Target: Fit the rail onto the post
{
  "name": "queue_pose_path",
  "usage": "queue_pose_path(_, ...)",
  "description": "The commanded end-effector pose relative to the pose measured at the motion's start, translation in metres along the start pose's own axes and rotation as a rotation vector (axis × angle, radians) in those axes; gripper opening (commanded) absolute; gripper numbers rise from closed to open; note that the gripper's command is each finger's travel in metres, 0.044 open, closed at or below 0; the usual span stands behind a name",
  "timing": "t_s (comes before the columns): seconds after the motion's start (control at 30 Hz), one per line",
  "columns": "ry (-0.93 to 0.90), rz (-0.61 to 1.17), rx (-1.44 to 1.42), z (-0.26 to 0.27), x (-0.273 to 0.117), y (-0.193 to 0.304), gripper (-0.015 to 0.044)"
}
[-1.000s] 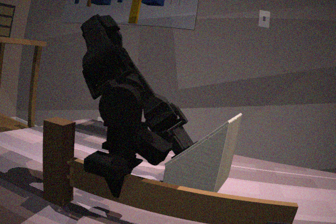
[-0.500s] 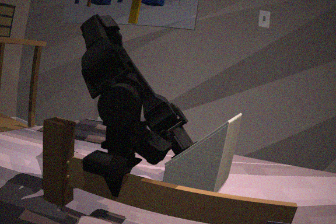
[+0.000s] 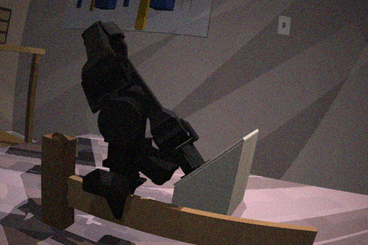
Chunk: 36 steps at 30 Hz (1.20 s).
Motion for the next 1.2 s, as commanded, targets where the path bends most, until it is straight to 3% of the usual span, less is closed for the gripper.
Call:
queue_pose_path(0.0,0.013,0.004,-0.001,-0.0012,-0.0038,0.0046,0.0000)
queue_pose_path(0.43,0.013,0.005,-0.001,-0.0017,-0.0026,0.0085,0.0000)
queue_pose_path(0.97,0.002,0.003,-0.001,-0.0006,0.0001,0.0047,0.0420)
queue_pose_path(1.17,0.002,0.003,-0.001,-0.0006,0.0001,0.0047,0.0440)
Point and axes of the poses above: the point midway between the two fingers, 35 mm back from their tips, its own x axis out along the fingers, its own z axis across the jaws, y = z × x, the point moved 1 cm from there along -x, back along the fingers, and after that the axes turned 8 degrees about x, right-handed, at the moved point
